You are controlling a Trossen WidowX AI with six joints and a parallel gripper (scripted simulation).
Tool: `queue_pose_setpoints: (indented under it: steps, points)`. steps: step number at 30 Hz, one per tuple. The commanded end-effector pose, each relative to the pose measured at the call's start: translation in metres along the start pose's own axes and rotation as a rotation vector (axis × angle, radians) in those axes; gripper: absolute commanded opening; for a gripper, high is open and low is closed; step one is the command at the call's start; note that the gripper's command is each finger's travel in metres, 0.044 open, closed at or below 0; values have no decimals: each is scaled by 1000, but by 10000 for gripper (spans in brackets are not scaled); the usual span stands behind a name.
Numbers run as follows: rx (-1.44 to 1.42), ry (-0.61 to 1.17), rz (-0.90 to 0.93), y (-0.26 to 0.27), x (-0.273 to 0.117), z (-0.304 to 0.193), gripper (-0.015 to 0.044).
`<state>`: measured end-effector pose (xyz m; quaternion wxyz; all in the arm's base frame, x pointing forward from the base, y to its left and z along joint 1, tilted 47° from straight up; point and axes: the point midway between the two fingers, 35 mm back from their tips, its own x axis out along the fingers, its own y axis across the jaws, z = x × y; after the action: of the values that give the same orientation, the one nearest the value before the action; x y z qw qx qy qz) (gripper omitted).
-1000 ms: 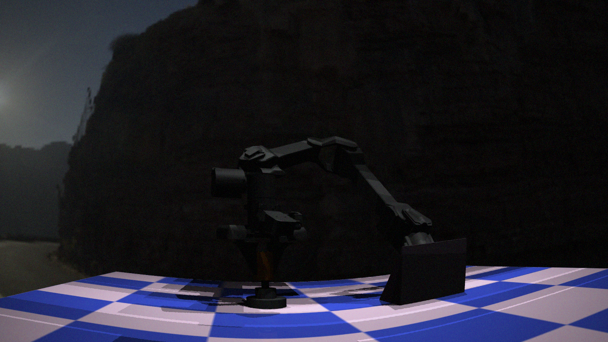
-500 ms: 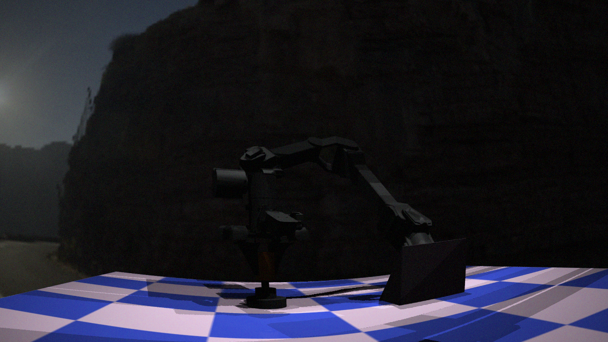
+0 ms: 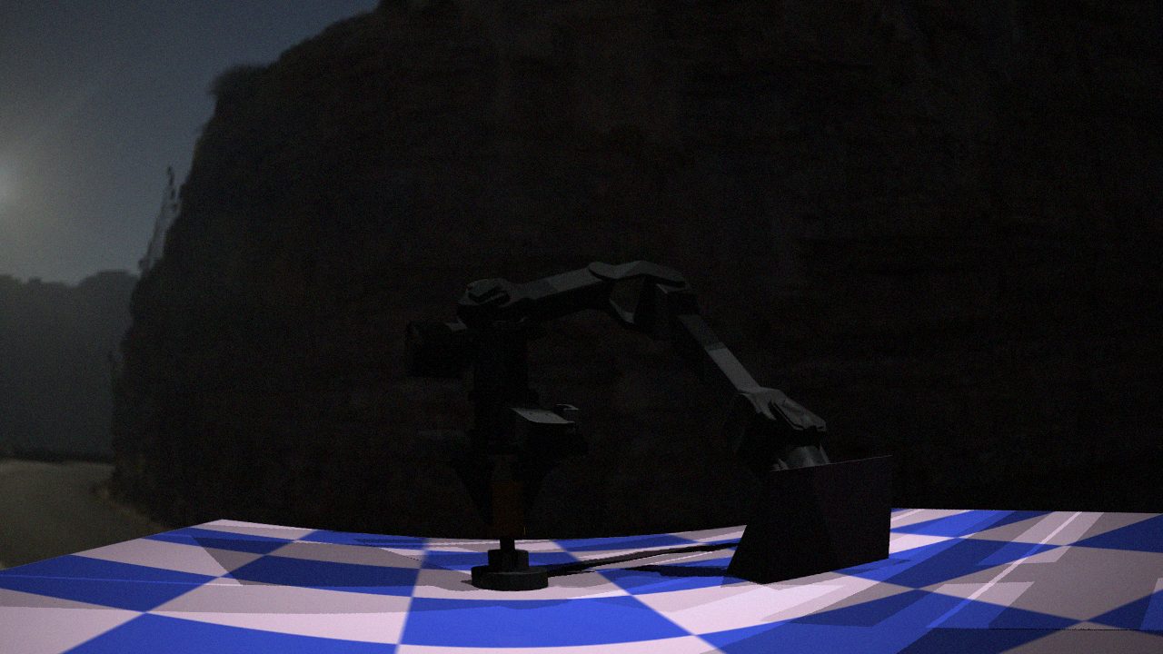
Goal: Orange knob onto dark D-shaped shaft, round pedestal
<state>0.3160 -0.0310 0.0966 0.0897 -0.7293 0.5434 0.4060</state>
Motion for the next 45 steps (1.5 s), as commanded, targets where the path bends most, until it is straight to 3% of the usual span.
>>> queue_pose_setpoints:
  steps: [1, 45]
  points:
    - [-2, 0, -1, -2, 1, 0, 0]
    - [-2, 0, -1, -1, 1, 2, 0]
